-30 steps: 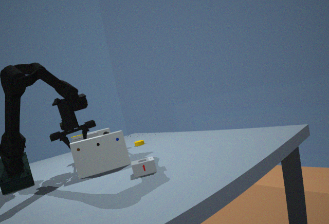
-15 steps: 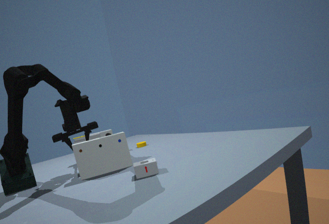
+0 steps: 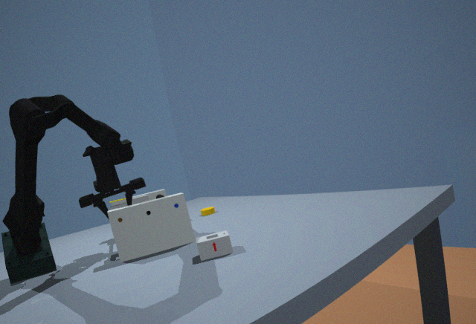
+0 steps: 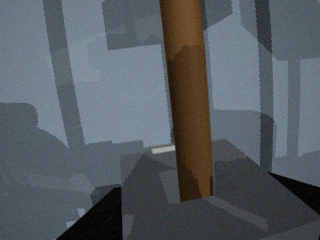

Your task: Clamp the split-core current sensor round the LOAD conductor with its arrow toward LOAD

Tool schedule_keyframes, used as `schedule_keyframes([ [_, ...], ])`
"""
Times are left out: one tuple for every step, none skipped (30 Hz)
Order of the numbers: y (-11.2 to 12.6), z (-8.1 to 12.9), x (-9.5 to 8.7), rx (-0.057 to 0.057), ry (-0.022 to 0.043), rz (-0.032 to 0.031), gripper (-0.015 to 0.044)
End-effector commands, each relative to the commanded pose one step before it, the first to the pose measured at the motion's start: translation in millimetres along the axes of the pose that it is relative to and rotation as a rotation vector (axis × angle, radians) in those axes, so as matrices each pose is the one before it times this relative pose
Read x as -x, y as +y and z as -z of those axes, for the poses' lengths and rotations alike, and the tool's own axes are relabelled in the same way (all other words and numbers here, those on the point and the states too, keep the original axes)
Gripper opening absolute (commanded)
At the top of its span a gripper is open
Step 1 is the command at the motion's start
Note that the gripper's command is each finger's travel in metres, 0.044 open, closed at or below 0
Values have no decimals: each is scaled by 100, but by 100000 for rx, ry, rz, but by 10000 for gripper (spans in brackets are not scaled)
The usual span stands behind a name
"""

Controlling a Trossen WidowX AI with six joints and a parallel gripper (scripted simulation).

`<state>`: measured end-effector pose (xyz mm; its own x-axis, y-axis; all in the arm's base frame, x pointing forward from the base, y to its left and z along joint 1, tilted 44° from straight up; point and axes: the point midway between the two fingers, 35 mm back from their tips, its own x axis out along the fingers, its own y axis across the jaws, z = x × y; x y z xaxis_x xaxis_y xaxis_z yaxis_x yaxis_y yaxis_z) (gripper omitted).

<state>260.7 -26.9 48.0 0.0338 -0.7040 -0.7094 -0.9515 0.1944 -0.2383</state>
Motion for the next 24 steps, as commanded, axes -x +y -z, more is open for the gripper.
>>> schedule_keyframes([
  [1,1,-2,-8,-8,-18,219],
  [0,0,0,0,0,0,212],
  [0,0,0,0,0,0,206],
  [0,0,0,0,0,0,199],
  [0,0,0,0,0,0,192],
  [0,0,0,0,0,0,186],
  [0,0,0,0,0,0,179],
  [0,0,0,0,0,0,172],
  [0,0,0,0,0,0,166],
  [0,0,0,0,0,0,159],
  [0,0,0,0,0,0,152],
  [0,0,0,0,0,0,146],
  [0,0,0,0,0,0,139],
  [0,0,0,0,0,0,132],
  [0,0,0,0,0,0,126],
  [0,0,0,0,0,0,119],
  [0,0,0,0,0,0,112],
  [0,0,0,0,0,0,106],
  [0,0,0,0,0,0,99],
  [-3,-3,14,18,2,387,73],
  [-6,-5,29,36,4,791,47],
  [-10,-8,46,51,8,1241,20],
  [-11,-8,57,54,13,1485,0],
  [-13,-8,70,53,20,1779,0],
])
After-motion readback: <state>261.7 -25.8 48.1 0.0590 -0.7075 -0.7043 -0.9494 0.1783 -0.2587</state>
